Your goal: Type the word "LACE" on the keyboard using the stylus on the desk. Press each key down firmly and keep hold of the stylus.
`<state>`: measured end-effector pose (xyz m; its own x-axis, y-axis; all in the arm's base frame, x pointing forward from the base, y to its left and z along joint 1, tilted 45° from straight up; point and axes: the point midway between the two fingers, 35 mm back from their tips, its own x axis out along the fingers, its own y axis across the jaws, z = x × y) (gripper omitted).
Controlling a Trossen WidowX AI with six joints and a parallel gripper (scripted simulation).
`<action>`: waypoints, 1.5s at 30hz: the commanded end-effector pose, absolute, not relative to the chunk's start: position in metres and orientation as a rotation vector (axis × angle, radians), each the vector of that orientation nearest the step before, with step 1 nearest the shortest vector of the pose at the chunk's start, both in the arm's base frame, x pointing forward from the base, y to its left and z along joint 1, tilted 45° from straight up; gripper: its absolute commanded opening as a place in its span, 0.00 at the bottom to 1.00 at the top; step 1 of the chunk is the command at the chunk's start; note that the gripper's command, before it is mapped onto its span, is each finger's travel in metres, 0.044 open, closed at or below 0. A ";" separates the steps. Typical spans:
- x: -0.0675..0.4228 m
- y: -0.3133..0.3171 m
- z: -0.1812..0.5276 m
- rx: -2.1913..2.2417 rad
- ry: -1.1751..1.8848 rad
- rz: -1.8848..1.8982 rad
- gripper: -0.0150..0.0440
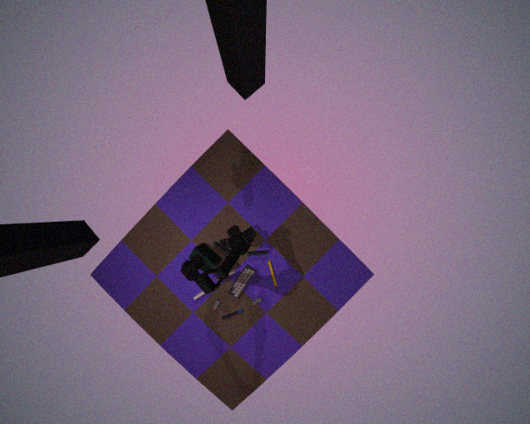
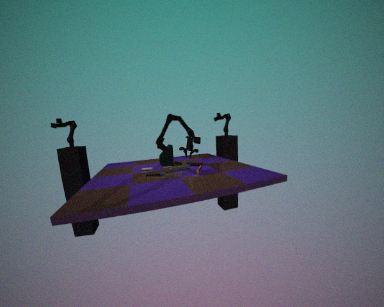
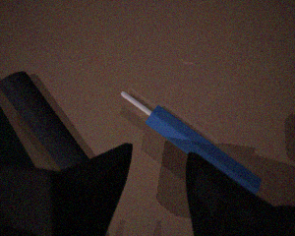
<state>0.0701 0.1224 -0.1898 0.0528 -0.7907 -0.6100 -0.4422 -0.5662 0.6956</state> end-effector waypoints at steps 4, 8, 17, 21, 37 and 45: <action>0.086 0.136 -0.189 1.074 -0.524 -1.894 0.51; 0.088 0.137 -0.188 0.937 -0.383 -1.930 0.51; 0.088 0.137 -0.188 0.937 -0.383 -1.930 0.51; 0.088 0.137 -0.188 0.937 -0.383 -1.930 0.51; 0.090 0.130 -0.196 0.937 -0.383 -1.929 0.51; 0.091 0.126 -0.201 0.937 -0.384 -1.929 0.51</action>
<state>0.0903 0.1292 -0.1981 -0.2847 -0.8425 -0.4573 0.6011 -0.5285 0.5995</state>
